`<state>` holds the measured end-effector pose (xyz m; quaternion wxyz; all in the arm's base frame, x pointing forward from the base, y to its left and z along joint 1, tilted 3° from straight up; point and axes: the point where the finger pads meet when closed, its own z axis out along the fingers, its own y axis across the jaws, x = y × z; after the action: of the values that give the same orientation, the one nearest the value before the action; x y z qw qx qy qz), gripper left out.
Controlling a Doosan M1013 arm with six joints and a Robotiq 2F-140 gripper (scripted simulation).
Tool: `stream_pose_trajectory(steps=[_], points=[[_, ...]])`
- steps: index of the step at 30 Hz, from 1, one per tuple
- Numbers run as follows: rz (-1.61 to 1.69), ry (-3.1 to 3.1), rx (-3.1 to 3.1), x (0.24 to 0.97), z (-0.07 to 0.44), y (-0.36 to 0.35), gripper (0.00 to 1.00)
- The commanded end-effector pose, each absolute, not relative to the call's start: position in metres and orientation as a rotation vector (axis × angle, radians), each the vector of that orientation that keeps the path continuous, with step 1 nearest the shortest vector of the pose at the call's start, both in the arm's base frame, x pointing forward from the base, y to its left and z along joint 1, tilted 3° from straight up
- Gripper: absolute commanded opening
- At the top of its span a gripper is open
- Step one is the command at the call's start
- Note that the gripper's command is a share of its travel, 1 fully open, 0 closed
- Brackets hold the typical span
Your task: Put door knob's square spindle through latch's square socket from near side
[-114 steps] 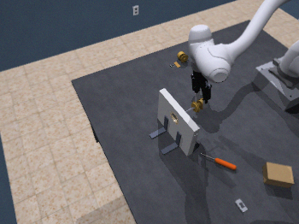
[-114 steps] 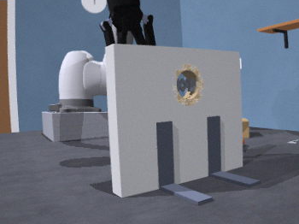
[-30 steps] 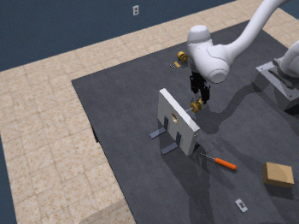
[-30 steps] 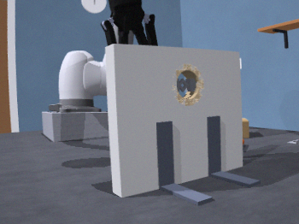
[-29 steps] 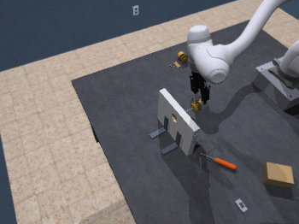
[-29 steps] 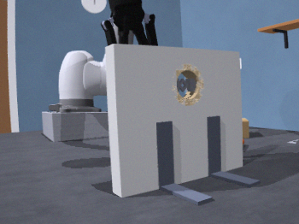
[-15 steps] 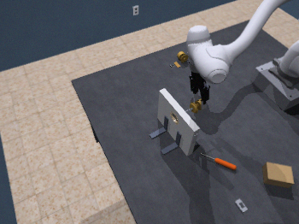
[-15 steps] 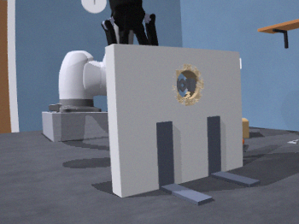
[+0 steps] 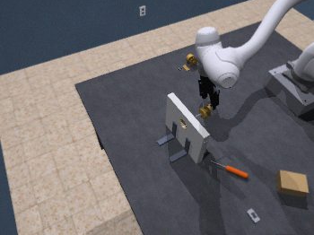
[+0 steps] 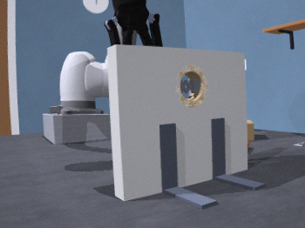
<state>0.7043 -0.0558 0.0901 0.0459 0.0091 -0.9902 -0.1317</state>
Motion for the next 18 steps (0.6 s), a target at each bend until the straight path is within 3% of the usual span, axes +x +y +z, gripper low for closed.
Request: stream_pose_trajectory(steps=[1, 18], points=[[-0.409, -3.019, 0.025, 0.7079, 0.0902, -0.0537, 0.42], [-0.408, -3.019, 0.026, 0.7095, 0.0901, -0.0537, 0.42]])
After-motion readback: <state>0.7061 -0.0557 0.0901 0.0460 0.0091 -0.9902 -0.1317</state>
